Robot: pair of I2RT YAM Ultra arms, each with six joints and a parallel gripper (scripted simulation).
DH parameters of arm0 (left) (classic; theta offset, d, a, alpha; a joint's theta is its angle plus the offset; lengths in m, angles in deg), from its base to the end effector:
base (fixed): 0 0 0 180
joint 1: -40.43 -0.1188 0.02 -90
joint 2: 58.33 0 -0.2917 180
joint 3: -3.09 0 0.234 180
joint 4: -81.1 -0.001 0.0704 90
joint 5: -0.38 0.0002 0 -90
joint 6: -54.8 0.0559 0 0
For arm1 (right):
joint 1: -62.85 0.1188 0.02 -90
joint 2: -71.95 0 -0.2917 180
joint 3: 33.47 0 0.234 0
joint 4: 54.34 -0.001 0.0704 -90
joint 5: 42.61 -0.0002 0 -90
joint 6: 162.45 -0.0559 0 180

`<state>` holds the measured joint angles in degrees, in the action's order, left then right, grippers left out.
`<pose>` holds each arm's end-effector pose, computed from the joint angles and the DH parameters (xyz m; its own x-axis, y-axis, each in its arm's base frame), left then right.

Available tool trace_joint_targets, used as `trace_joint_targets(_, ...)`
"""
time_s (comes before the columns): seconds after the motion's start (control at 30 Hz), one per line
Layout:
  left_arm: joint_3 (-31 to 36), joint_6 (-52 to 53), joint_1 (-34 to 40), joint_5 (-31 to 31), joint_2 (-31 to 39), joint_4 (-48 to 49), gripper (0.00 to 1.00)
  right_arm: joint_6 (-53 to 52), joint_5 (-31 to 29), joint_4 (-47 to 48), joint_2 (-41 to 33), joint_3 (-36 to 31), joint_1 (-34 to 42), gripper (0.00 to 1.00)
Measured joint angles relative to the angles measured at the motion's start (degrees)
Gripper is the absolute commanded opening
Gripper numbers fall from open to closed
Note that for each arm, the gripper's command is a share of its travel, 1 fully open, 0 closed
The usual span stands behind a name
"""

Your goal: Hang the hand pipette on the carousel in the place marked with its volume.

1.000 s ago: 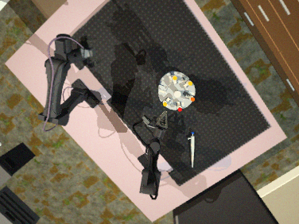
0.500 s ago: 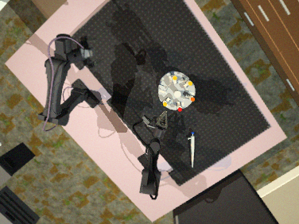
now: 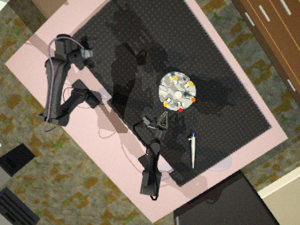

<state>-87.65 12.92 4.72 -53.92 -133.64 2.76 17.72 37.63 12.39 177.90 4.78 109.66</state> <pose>0.2005 0.1052 0.3600 -0.6748 0.2595 -0.6908 0.3658 0.9306 -0.0078 0.2214 0.2234 0.1804 0.6026 -0.7981 0.0058 -0.0098 -0.0147 -0.9998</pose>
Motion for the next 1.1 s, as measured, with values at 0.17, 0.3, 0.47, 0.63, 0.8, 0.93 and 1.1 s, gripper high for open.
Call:
trace_joint_targets(0.17, 0.00, 0.00, 0.00, 0.00, 0.00, 0.00, 1.00, 0.00, 0.00, 0.00, 0.00, 0.00, 0.00, 0.49)
trace_joint_targets(0.3, 0.00, 0.00, 0.00, 0.00, 0.00, 0.00, 1.00, 0.00, 0.00, 0.00, 0.00, 0.00, 0.00, 0.49)
trace_joint_targets(0.47, 0.00, 0.00, 0.00, 0.00, 0.00, 0.00, 1.00, 0.00, 0.00, 0.00, 0.00, 0.00, 0.00, 0.49)
trace_joint_targets(0.63, 0.00, 0.00, 0.00, 0.00, 0.00, 0.00, 1.00, 0.00, -0.15, -0.94, -1.18, 0.00, 0.00, 0.49)
trace_joint_targets(0.8, 0.00, 0.00, 0.00, 0.00, 0.00, 0.00, 1.00, 0.00, -0.22, -1.18, -1.84, 0.00, 0.00, 0.49)
trace_joint_targets(0.93, 0.00, 0.00, 0.00, 0.00, 0.00, 0.00, 1.00, 0.00, -0.22, -1.38, -1.84, 0.00, 0.00, 0.49)
trace_joint_targets(1.1, 0.00, 0.00, 0.00, 0.00, 0.00, 0.00, 1.00, 0.00, -0.22, -1.38, -1.84, 0.00, 0.00, 0.49)
